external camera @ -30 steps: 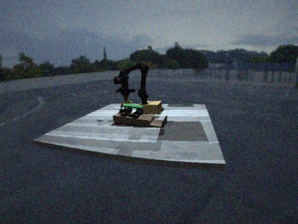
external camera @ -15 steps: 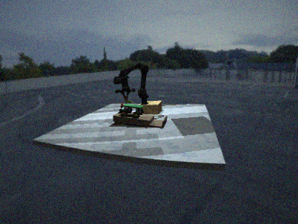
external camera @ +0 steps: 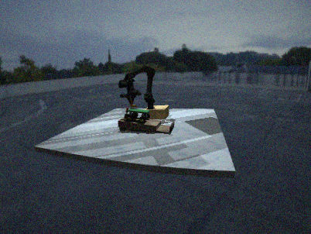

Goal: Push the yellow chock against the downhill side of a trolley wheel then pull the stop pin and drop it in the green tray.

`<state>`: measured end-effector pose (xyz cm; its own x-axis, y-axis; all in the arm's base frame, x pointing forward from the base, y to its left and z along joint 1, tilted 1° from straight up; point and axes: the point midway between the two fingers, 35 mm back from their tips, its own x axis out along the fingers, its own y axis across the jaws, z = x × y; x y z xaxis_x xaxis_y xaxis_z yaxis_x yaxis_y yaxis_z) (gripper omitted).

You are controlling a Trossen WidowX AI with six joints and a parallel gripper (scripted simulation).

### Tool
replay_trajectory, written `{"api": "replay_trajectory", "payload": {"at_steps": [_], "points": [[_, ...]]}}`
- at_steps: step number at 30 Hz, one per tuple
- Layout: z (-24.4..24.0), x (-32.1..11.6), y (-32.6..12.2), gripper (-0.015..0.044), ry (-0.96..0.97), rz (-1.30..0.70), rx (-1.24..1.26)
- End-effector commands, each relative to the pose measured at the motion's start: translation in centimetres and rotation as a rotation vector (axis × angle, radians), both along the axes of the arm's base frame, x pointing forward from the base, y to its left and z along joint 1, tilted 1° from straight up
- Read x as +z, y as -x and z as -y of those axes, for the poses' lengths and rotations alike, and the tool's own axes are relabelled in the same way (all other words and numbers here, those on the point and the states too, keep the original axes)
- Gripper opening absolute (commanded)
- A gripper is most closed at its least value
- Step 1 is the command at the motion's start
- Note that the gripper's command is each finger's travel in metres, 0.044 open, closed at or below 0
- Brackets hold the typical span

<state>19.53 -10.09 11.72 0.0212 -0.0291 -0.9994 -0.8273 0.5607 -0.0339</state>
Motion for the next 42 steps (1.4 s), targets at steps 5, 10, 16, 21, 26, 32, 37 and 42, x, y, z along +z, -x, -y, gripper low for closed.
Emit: {"api": "replay_trajectory", "payload": {"at_steps": [5, 10, 16, 21, 26, 32, 37, 42], "points": [[0.0, 0.0, 0.0, 0.0000, 0.001, -0.008, 0.279], [0.0, 0.0, 0.0, 0.0000, 0.004, -0.012, 0.449], [0.0, 0.0, 0.0, 0.0000, 0.007, -0.017, 0.629], [0.0, 0.0, 0.0, 0.0000, 0.007, -0.017, 0.634], [-0.8, -0.1, -0.2, 0.0000, 0.007, -0.017, 0.656], [-2.8, -0.2, -0.6, 0.0000, 0.006, -0.017, 0.693], [-4.5, -0.3, -0.9, 0.0000, 0.005, -0.017, 0.700], [-6.1, -0.4, -1.2, 0.0000, 0.003, -0.016, 0.701]]}}
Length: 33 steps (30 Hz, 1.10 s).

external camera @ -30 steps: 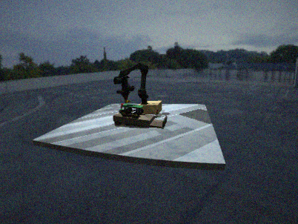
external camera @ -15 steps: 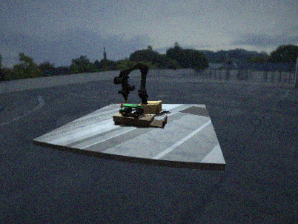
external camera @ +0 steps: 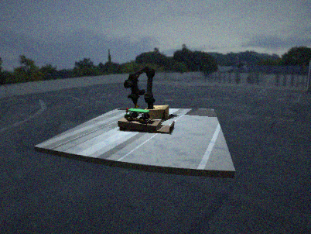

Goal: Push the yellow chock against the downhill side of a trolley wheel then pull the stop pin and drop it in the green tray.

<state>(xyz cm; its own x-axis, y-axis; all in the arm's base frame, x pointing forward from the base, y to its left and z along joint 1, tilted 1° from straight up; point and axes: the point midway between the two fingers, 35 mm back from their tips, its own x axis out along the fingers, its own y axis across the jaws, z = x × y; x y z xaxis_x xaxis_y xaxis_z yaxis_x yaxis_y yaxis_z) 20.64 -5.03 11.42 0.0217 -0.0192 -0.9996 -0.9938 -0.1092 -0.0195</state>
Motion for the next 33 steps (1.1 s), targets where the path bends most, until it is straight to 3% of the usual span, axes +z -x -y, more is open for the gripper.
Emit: {"api": "replay_trajectory", "payload": {"at_steps": [1, 33], "points": [[-1.4, -0.2, -0.2, 0.0000, -0.003, 0.000, -0.003], [-12.4, -1.1, -1.5, 0.0000, -0.012, 0.001, -0.003]]}}
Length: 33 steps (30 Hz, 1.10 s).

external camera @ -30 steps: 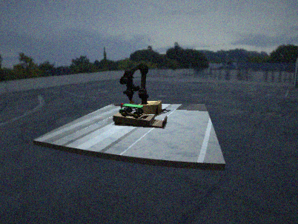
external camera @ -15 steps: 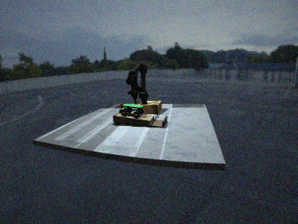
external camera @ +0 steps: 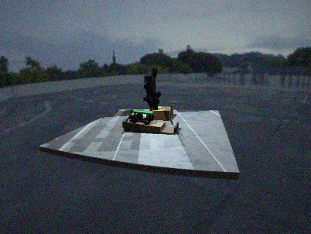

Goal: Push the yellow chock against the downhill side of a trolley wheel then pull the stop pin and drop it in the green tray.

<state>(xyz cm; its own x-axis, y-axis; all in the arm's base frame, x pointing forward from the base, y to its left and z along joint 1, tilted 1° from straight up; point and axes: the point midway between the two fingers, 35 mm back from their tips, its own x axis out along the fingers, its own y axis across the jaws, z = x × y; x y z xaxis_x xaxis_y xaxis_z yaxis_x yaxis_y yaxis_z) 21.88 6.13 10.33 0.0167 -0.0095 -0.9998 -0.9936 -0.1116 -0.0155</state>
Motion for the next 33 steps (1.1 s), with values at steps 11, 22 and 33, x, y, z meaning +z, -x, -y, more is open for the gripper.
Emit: {"api": "replay_trajectory", "payload": {"at_steps": [11, 22, 33], "points": [[-5.4, -0.4, -0.7, 0.0000, -0.006, 0.006, -0.005], [-9.8, -0.7, -1.3, 0.0000, -0.010, 0.006, -0.005], [-12.8, -0.8, -1.9, 0.0000, -0.008, 0.005, 0.042]]}}
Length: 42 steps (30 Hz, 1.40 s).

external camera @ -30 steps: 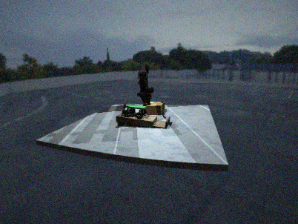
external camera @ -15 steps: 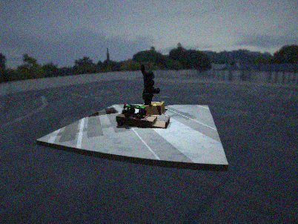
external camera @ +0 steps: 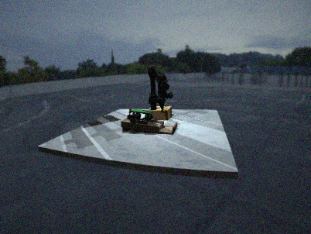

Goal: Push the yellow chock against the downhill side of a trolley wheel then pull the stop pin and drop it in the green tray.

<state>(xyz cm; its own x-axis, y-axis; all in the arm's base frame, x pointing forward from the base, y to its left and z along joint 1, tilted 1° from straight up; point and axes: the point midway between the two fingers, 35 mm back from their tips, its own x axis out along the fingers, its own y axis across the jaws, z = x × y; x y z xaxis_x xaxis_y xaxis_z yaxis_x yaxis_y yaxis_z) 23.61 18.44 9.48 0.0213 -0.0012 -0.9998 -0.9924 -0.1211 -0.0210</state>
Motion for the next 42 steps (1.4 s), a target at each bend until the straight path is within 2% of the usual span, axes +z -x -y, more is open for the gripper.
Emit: {"api": "replay_trajectory", "payload": {"at_steps": [1, 42], "points": [[-0.46, 0.08, -0.18, 0.0000, 0.003, -0.001, 0.066], [-0.95, 0.06, -0.17, 0.0000, 0.116, -0.071, 1.502]]}}
